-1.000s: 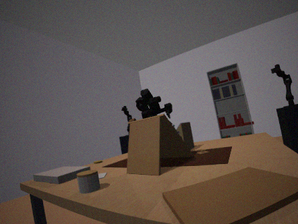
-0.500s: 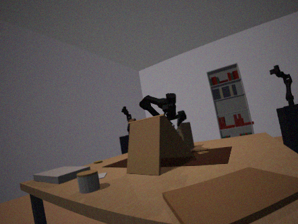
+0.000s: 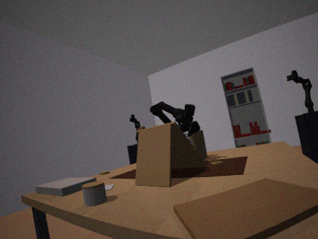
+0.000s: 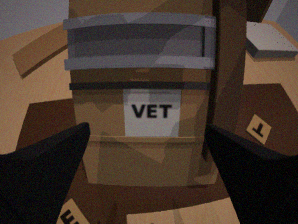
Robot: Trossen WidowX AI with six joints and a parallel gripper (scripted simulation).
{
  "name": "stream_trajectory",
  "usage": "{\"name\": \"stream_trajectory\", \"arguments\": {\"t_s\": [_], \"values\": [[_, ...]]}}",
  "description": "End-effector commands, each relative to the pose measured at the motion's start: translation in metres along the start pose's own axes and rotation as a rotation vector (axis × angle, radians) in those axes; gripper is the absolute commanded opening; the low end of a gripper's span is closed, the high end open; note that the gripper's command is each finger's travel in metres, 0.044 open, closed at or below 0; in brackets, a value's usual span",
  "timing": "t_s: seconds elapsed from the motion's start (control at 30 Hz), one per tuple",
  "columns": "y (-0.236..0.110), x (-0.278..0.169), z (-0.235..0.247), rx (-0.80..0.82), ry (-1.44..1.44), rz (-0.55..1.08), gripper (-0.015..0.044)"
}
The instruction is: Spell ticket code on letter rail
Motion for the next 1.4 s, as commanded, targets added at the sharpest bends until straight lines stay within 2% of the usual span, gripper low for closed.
{"name": "stream_trajectory", "arguments": {"t_s": [0.0,0.17,0.33,0.5,0.9,1.0,1.37], "values": [[0.0,-0.003,0.0,-0.009,0.002,-0.004,0.044],[-0.001,0.005,0.0,0.009,-0.057,0.009,0.044],[-0.005,0.062,-0.008,0.159,-0.485,0.073,0.044],[-0.016,0.115,-0.036,0.346,-0.916,0.065,0.044],[-0.033,0.16,-0.086,0.561,-1.362,-0.043,0.044],[-0.038,0.167,-0.098,0.602,-1.443,-0.076,0.044],[-0.038,0.167,-0.098,0.602,-1.444,-0.077,0.044]]}}
Point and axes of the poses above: the point midway between the two fingers, 35 mm back from their tips, its own y axis out along the fingers, its own z axis across the jaws, x = y × z, the point moved 9 cm from there along -y, back along the fingers, and after that the axes turned 14 degrees about -y, right-handed, at the moved point
